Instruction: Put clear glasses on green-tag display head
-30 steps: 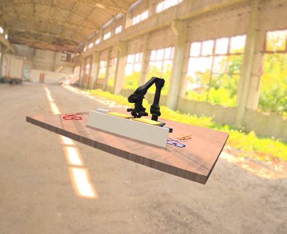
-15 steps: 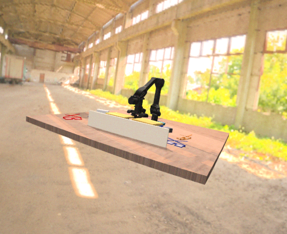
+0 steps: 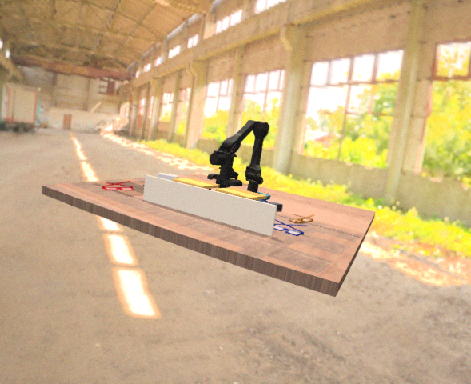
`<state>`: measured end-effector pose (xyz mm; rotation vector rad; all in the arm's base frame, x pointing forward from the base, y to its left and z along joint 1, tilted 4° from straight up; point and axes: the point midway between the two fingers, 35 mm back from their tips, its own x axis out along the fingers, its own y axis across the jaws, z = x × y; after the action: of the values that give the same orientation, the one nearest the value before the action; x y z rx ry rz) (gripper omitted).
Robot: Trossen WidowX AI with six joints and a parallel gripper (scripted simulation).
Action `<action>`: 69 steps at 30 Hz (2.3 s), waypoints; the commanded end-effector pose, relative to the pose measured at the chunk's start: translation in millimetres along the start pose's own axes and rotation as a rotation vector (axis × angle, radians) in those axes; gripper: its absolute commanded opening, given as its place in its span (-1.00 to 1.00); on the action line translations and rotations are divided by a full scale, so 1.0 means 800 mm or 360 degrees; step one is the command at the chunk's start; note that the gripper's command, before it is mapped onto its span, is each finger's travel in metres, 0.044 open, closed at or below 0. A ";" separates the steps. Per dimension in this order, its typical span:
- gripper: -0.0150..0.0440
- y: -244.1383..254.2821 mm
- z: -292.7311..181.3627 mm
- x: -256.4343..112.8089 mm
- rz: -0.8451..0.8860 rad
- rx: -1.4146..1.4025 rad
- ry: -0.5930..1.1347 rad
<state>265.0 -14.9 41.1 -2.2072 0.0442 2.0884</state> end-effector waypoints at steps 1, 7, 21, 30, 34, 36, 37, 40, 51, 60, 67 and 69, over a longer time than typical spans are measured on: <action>-0.49 0.000 0.000 0.000 0.0001 -0.0002 0.0001; -0.49 0.000 -0.001 -0.003 0.0002 -0.0002 0.0001; -0.49 0.000 -0.005 -0.090 0.0014 0.0008 0.0003; -0.49 -0.002 0.000 -0.127 0.0013 0.0013 0.0002; -0.49 0.007 -0.003 -0.127 0.0013 0.0109 0.0001; -0.49 0.016 -0.006 -0.127 0.0012 0.0209 0.0001; -0.49 0.022 -0.008 -0.127 0.0012 0.0266 0.0000; -0.49 0.039 -0.012 -0.127 0.0011 0.0439 -0.0001; -0.49 0.105 -0.018 -0.126 0.0006 0.1074 -0.0003; -0.49 0.161 -0.014 -0.126 -0.0002 0.1595 -0.0004; -0.49 0.171 -0.012 -0.125 -0.0004 0.1680 -0.0004; -0.49 0.171 -0.012 -0.120 -0.0004 0.1680 -0.0004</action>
<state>254.6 -155.2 131.5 -1.5105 0.8980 1.4901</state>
